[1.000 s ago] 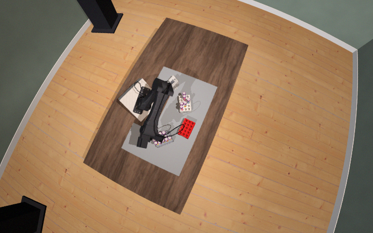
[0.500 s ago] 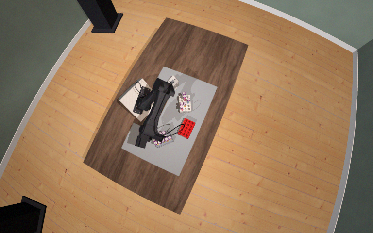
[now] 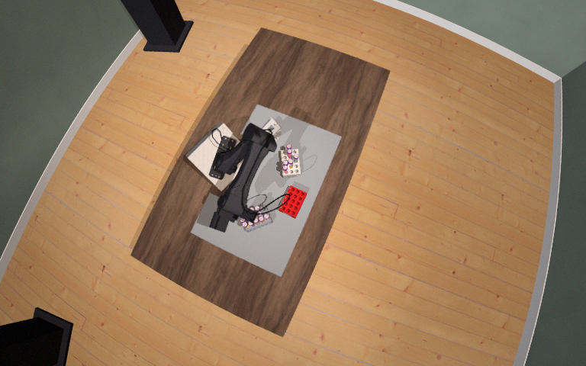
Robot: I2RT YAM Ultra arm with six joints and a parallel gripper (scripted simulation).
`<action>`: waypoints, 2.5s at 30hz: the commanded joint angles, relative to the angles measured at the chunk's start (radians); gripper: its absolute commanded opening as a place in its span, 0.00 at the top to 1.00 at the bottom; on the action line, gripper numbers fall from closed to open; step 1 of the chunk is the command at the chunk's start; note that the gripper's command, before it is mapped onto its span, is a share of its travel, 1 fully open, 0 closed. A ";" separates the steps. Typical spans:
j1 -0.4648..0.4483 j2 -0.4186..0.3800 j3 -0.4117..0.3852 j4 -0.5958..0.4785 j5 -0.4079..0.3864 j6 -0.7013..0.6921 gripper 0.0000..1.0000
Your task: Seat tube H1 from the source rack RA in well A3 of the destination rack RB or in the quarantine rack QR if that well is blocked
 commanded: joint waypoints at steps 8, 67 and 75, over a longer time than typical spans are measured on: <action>-0.081 -0.043 -0.029 -0.064 -0.035 -0.099 1.00; 0.741 -0.431 -0.057 0.057 0.221 0.753 1.00; 1.169 -0.377 -0.040 0.130 0.454 1.081 1.00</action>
